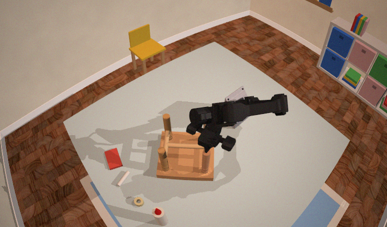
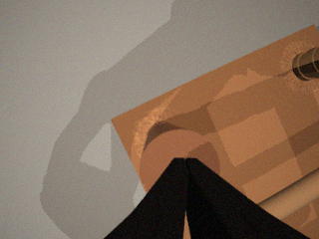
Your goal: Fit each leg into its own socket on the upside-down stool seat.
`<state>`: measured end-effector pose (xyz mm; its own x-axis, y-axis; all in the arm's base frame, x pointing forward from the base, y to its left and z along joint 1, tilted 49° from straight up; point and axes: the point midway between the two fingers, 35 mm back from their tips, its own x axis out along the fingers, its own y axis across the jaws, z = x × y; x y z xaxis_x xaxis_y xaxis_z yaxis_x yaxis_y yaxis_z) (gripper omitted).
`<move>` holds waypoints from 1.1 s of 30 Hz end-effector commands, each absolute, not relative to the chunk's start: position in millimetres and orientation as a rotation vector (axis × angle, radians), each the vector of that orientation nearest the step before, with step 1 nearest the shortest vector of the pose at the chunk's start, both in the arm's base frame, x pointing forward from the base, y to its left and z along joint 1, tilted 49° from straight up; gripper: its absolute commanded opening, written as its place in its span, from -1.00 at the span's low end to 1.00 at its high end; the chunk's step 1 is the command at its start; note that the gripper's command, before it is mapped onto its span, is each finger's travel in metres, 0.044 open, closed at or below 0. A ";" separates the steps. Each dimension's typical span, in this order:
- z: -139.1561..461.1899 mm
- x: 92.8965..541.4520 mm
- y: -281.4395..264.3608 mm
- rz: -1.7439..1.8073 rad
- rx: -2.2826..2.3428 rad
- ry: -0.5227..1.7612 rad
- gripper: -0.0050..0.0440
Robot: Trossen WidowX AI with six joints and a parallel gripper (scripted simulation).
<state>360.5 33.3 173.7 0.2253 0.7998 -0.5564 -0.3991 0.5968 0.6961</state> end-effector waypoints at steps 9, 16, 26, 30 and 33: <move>151.1 357.1 57.5 0.913 0.448 1.120 -0.80; 150.8 357.1 57.9 0.913 0.448 1.120 -0.80; 150.8 357.1 57.9 0.913 0.448 1.120 -0.80; 151.3 357.2 57.3 0.912 0.448 1.119 -0.80; 153.4 357.8 55.0 0.910 0.449 1.115 -0.80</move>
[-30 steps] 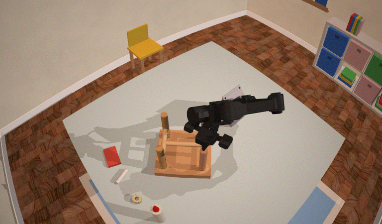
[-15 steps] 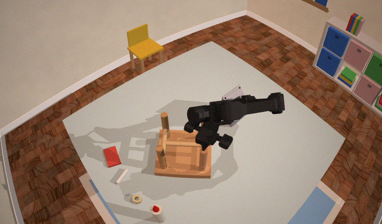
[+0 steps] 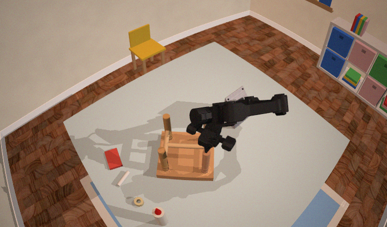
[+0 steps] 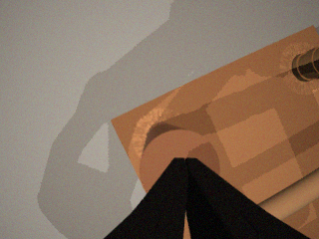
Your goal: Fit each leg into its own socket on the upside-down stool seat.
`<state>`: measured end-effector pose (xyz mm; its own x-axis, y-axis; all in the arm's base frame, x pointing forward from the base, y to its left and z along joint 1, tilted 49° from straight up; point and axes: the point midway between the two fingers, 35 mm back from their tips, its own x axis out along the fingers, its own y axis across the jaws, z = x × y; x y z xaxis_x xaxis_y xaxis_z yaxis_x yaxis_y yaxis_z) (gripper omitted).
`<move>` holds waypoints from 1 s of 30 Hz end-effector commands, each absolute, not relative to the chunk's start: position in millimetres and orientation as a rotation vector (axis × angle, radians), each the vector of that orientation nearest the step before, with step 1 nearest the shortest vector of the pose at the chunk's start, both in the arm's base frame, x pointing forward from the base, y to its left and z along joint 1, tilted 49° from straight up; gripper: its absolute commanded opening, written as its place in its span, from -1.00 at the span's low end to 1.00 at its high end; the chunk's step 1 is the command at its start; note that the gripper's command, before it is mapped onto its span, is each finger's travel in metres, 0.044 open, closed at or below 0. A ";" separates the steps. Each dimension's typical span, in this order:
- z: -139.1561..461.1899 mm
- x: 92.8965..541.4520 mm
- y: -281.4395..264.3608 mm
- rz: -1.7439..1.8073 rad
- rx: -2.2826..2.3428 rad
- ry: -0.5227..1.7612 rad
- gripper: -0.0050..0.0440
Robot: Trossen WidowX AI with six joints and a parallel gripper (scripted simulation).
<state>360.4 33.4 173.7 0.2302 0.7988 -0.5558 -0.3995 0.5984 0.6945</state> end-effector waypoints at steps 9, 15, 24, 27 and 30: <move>160.9 359.7 46.6 0.901 0.450 1.101 -0.80; 167.4 361.0 39.3 0.894 0.452 1.089 -0.80; 175.1 362.2 30.8 0.885 0.453 1.075 -0.80; 178.4 362.6 27.2 0.882 0.454 1.069 -0.80; 181.7 362.9 23.6 0.878 0.454 1.062 -0.80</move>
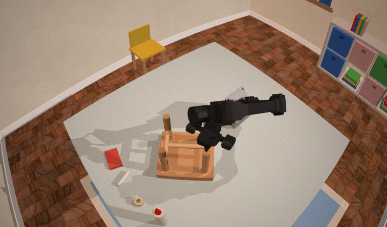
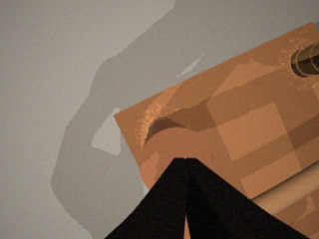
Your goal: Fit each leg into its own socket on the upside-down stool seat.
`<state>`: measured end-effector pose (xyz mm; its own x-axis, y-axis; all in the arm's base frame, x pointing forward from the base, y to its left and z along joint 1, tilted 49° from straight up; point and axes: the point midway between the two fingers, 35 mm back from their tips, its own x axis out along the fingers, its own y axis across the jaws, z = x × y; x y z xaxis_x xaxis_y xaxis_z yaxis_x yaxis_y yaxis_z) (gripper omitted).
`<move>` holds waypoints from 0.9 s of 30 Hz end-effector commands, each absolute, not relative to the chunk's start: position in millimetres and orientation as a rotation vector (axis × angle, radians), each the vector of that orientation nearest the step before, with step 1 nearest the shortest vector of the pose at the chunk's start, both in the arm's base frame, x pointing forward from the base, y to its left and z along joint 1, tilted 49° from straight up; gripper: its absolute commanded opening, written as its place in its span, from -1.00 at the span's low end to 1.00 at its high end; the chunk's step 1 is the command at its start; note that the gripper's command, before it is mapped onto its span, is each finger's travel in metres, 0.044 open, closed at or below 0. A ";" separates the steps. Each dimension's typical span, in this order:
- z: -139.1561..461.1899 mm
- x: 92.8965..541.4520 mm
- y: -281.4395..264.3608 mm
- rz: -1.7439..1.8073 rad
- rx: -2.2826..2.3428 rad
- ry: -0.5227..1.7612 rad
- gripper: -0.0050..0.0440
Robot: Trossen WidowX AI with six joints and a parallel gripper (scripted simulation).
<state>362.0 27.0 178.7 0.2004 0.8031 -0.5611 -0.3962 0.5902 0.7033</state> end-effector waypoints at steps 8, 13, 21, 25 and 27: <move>190.6 363.3 13.9 0.867 0.456 1.046 -0.80; 181.6 368.0 5.6 0.839 0.476 1.071 -0.80; 121.7 392.6 -59.7 0.658 0.618 1.216 -0.80; 91.1 396.6 -89.9 0.577 0.685 1.279 -0.80; 91.1 396.6 -89.9 0.577 0.685 1.279 -0.80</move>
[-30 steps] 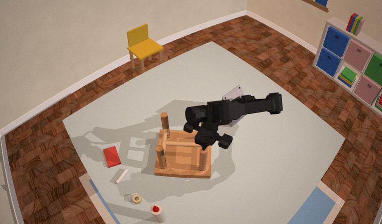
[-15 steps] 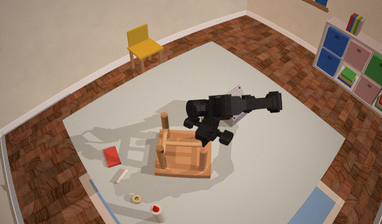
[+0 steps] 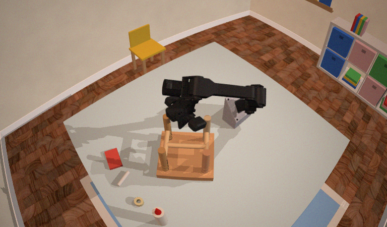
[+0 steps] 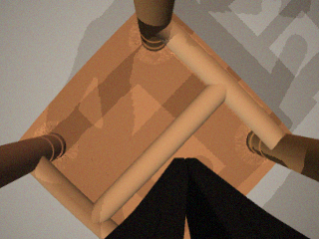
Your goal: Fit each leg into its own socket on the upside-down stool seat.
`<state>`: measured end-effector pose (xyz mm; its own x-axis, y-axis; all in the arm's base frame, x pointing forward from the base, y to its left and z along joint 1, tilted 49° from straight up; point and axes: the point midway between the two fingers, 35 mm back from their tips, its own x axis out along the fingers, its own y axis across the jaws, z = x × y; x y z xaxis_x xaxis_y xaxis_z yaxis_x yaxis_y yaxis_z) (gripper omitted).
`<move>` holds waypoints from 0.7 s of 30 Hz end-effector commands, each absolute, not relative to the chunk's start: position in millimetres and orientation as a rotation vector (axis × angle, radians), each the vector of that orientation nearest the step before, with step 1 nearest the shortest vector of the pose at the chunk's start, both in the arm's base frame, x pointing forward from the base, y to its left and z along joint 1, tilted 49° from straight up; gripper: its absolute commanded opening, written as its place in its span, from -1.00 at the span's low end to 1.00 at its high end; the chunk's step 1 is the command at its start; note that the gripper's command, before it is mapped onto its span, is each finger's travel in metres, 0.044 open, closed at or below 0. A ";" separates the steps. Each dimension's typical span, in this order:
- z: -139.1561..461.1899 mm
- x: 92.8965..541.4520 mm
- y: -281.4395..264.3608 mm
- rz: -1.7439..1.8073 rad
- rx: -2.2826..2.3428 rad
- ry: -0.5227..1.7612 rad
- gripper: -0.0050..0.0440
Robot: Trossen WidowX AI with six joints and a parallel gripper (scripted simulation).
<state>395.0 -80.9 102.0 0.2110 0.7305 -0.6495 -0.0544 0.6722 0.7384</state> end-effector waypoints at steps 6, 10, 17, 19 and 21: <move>37.2 393.1 -138.0 0.447 0.801 1.378 -0.80; 12.9 387.7 -157.4 0.392 0.851 1.418 -0.80; 12.4 387.7 -156.9 0.392 0.851 1.418 -0.80; 8.9 387.0 -152.8 0.392 0.851 1.418 -0.80; 3.5 385.8 -146.3 0.392 0.852 1.418 -0.80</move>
